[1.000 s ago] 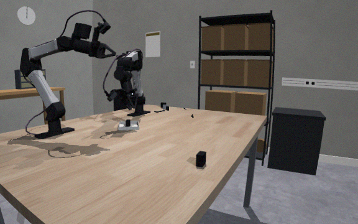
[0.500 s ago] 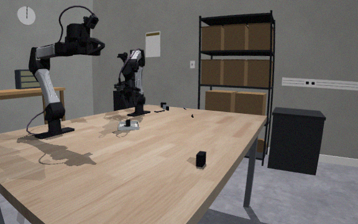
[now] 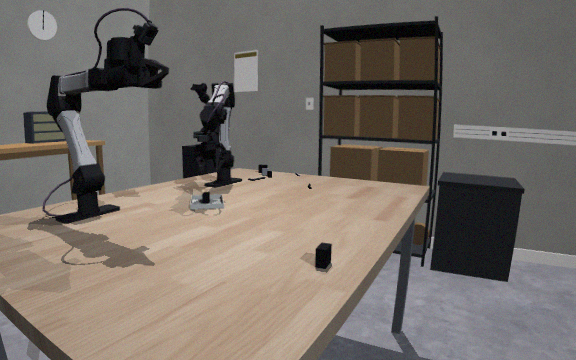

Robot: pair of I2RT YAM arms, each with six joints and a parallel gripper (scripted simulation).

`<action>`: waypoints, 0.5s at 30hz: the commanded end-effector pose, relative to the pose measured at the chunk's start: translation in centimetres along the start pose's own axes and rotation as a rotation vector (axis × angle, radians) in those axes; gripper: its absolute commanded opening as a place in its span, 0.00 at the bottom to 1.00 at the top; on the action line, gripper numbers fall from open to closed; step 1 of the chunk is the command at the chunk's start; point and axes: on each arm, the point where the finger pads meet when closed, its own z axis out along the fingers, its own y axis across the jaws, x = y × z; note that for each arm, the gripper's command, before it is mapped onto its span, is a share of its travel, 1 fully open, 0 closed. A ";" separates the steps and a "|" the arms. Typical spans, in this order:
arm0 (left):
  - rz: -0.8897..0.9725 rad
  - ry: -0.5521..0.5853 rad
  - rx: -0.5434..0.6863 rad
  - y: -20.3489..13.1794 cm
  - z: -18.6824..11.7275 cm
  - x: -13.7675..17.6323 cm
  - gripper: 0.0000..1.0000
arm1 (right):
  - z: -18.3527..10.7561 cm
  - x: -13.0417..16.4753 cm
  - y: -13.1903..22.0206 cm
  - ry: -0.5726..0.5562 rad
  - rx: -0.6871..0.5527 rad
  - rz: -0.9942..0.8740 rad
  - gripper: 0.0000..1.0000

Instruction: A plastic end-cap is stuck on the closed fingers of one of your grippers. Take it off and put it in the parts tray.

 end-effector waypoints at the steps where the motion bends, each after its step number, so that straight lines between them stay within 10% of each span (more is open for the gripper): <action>1: -0.064 -0.104 -0.011 0.5 -0.9 -1.7 0.60 | -0.1 -0.8 -0.1 -0.028 -0.002 -0.004 0.00; 15: -0.055 -0.088 -0.023 0.6 -1.0 -1.0 0.60 | -0.2 -1.1 0.0 -0.035 -0.004 -0.004 0.00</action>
